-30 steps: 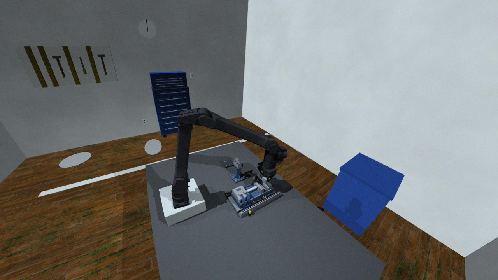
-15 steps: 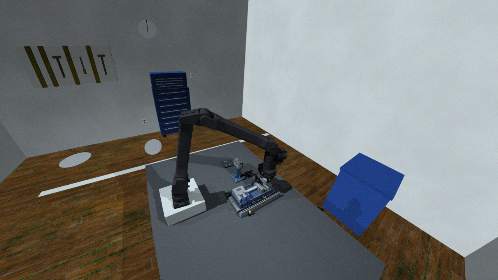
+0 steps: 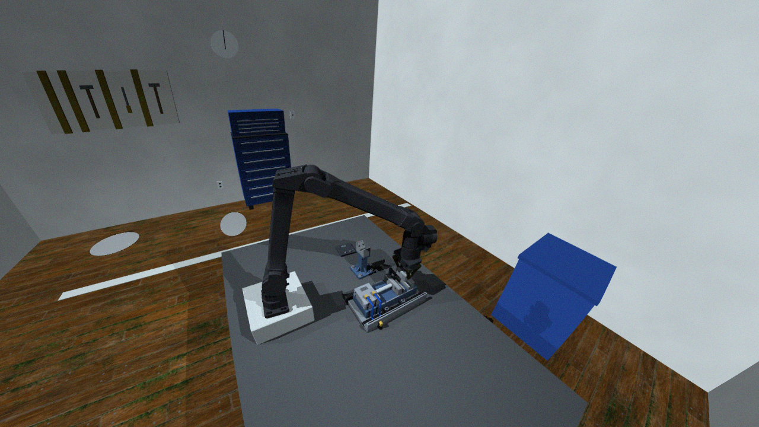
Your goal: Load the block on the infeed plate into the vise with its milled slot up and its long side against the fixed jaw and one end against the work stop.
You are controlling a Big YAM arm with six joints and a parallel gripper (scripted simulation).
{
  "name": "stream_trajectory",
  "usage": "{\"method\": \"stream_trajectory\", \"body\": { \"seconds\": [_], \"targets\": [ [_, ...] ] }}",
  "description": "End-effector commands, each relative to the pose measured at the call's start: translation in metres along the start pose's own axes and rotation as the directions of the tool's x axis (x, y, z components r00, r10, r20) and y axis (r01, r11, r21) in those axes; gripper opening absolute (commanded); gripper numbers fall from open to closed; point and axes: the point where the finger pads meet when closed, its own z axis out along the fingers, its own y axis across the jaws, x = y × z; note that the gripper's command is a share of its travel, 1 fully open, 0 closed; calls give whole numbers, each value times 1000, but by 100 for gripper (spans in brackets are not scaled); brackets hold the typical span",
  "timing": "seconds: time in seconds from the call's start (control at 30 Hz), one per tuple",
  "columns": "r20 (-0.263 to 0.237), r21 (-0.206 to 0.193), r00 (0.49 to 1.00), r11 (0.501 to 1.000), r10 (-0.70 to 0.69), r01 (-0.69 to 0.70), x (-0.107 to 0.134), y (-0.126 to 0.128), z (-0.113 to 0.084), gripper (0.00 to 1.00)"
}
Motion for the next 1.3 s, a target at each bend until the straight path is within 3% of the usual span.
{"method": "stream_trajectory", "body": {
  "seconds": [0.0, 1.27],
  "targets": [
    [16, 6, 1000, 1000, 17, -17, -7, -6, 0, 0],
    [5, 3, 1000, 1000, 16, -16, -3, -4, 6, 0]
  ]
}}
